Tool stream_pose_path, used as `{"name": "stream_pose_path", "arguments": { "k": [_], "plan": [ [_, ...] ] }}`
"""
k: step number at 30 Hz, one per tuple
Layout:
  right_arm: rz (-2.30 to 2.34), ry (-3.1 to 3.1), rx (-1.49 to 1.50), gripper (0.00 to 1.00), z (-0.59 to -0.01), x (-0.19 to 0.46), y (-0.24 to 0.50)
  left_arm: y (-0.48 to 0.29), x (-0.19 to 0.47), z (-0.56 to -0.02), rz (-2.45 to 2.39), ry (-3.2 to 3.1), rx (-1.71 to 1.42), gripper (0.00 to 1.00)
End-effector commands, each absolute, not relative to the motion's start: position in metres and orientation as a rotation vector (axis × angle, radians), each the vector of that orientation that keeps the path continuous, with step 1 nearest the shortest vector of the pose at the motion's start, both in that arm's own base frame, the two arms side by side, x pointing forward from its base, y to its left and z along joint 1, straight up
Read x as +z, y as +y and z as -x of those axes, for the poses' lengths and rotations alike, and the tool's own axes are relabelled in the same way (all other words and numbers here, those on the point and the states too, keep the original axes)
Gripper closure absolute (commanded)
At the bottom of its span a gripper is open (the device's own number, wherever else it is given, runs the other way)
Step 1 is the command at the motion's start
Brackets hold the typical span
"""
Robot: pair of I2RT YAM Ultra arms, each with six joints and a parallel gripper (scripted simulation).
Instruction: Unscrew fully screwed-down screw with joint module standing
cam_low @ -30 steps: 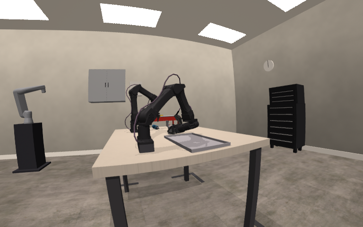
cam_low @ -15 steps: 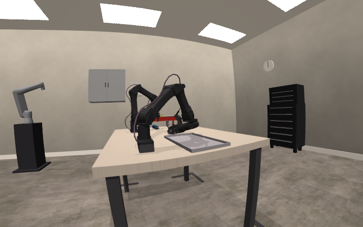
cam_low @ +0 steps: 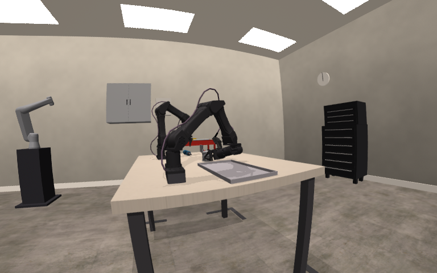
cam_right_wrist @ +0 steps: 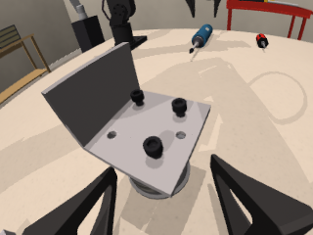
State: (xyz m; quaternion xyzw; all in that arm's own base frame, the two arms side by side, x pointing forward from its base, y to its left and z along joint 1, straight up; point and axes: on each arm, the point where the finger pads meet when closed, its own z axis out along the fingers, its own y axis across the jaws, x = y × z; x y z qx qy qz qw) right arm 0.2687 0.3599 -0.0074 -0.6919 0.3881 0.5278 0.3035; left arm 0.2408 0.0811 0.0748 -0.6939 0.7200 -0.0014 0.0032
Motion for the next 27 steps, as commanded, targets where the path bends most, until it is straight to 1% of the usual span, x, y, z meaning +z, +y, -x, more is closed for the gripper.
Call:
{"name": "stream_pose_path", "arguments": {
  "k": [1,27],
  "plan": [
    [1.827,0.987,1.432,0.14,-0.267,0.001,0.363,0.081,0.078,-0.241,2.176,2.254,-0.006,0.35],
    [1.831,1.002,1.418,0.14,-0.288,0.008,0.331,0.081,0.078,-0.241,2.176,2.254,-0.006,0.35]
  ]
}}
